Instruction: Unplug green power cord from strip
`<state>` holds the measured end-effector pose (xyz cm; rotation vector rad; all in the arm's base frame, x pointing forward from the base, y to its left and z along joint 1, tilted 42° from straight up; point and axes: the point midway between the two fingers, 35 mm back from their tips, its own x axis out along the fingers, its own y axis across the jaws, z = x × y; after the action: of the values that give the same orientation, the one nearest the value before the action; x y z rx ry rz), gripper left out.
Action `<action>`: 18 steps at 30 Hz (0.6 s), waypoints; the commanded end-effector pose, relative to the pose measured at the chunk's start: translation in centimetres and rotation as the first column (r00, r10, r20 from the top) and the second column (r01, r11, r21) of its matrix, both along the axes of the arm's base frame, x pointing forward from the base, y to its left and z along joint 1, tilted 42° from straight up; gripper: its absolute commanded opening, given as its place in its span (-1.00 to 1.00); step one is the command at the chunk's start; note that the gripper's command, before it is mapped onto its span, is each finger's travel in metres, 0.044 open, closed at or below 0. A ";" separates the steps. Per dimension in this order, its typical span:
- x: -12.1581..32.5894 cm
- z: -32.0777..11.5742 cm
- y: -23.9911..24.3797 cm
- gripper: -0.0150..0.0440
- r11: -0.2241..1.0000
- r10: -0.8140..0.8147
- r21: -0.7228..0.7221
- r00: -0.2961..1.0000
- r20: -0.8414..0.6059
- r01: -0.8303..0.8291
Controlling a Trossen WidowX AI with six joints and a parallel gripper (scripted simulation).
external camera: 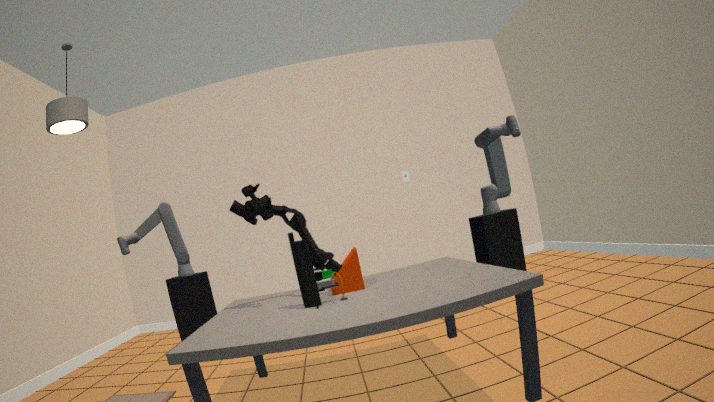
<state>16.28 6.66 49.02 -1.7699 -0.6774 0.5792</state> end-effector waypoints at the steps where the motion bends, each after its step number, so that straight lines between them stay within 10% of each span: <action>1: 0.1 0.0 0.0 0.78 1.000 -0.001 0.002 1.000 -0.003 0.001; 9: 4.6 -3.1 -1.5 0.06 0.993 -0.066 0.081 0.971 -0.230 0.087; 18: 10.8 -9.6 -1.3 0.05 0.966 -0.167 0.072 0.814 -0.557 0.248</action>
<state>25.11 5.05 41.99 -1.4794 -0.2392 0.7705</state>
